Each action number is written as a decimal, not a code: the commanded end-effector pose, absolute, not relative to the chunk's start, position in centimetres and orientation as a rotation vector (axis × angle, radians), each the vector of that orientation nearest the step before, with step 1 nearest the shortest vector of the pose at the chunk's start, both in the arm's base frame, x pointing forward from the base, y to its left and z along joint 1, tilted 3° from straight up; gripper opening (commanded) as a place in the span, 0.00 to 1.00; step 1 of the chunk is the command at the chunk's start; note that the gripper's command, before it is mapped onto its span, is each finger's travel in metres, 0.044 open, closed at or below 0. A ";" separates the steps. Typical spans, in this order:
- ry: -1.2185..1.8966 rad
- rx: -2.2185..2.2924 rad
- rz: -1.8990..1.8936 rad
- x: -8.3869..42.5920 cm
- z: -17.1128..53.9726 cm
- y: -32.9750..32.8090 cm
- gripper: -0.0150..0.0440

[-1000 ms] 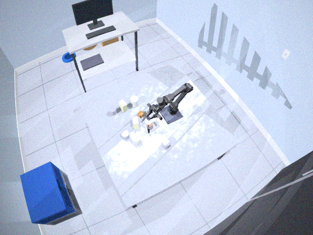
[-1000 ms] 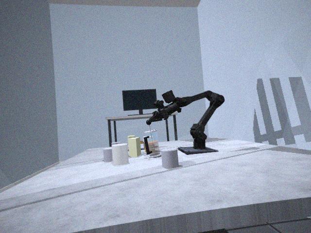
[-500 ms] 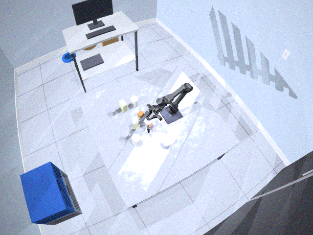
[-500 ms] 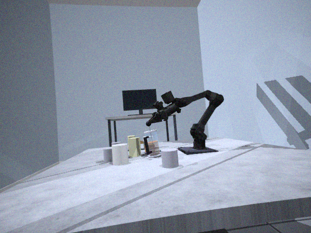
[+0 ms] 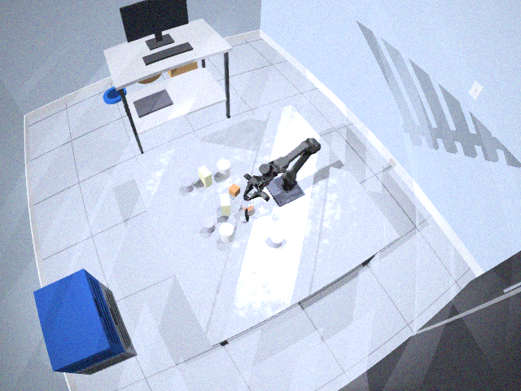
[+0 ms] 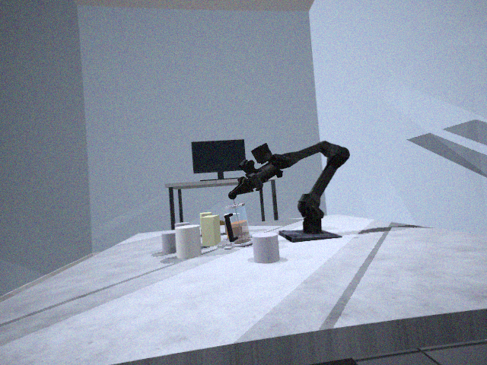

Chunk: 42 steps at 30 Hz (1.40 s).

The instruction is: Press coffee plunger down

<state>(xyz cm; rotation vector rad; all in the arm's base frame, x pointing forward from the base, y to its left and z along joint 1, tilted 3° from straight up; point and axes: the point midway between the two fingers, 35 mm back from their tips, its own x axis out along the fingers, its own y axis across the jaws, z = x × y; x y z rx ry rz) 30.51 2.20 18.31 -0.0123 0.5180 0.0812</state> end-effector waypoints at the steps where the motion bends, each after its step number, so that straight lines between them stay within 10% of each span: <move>1: 0.558 -0.008 0.079 30.5 17.2 2.2 0.47; 42: 0.538 -0.013 0.081 30.9 17.9 2.2 0.47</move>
